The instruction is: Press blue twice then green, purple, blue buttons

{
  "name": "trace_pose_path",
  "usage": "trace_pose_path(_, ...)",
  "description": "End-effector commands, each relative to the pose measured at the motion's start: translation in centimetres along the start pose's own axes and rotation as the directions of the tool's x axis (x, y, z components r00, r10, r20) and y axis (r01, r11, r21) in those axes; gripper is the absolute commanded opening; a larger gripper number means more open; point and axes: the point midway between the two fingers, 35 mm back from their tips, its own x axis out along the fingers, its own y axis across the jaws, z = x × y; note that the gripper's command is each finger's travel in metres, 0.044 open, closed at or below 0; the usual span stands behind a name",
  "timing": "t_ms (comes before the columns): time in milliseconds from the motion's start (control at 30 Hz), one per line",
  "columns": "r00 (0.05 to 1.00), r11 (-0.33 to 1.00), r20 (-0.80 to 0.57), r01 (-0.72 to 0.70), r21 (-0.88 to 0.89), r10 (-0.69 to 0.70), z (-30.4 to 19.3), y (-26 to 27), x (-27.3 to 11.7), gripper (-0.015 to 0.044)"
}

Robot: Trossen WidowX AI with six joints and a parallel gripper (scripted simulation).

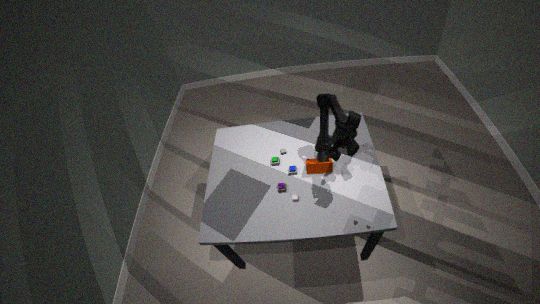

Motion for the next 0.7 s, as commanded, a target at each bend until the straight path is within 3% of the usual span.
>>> trace_pose_path(0, 1.0, 1.0, -0.002, -0.009, 0.01, 0.009, -0.1, 0.2, 0.2, 0.04)
trace_pose_path(133, 0.98, 0.957, -0.041, -0.179, 0.227, 0.193, -3.5, 4.5, 3.9, 0.04)
trace_pose_path(333, 0.853, 0.708, -0.097, -0.356, 0.61, 0.512, -9.8, 12.7, 6.9, 0.04)
trace_pose_path(500, 0.704, 0.463, -0.112, -0.33, 0.823, 0.701, -13.9, 18.0, 6.6, 0.04)
trace_pose_path(667, 0.504, 0.212, -0.102, -0.166, 0.963, 0.858, -17.6, 22.8, 4.7, 0.04)
